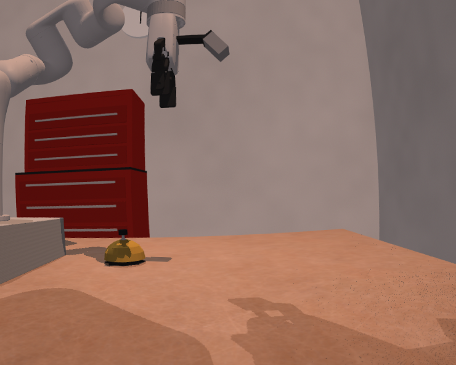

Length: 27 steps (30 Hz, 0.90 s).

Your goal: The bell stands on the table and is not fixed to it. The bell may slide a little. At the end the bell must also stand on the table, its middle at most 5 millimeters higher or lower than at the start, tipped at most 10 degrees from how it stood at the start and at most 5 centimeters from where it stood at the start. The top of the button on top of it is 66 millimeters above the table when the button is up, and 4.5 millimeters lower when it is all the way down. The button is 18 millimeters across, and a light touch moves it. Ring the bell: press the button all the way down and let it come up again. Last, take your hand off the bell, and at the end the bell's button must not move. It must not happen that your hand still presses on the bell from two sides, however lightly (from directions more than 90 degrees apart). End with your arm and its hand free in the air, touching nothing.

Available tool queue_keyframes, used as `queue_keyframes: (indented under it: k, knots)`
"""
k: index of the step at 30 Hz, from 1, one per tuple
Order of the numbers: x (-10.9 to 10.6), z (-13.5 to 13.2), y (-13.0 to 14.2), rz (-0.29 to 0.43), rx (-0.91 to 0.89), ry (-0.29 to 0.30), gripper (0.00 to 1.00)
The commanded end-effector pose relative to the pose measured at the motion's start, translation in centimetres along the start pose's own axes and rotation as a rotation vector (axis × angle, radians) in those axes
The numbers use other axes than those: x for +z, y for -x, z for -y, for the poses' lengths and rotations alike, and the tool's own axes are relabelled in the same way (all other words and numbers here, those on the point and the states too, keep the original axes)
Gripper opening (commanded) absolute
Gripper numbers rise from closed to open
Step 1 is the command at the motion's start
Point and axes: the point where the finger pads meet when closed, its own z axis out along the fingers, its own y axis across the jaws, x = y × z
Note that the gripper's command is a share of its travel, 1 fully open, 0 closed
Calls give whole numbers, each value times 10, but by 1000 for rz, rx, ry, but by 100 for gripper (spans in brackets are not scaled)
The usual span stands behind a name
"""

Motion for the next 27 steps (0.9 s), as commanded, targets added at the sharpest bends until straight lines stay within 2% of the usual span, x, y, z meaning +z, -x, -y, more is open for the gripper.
queue_keyframes:
  k: [1, 2, 11, 12, 19, 21, 27]
  knots:
    - [17, 11, 5, -4, -23, -5, 100]
    - [33, 21, 12, -5, -41, -9, 100]
    - [34, 21, 12, -5, -42, -9, 100]
    - [49, 30, 19, -6, -60, -13, 100]
    - [49, 30, 19, -6, -60, -13, 100]
    - [76, 44, 35, -7, -90, -18, 100]
    - [76, 44, 35, -7, -90, -18, 100]
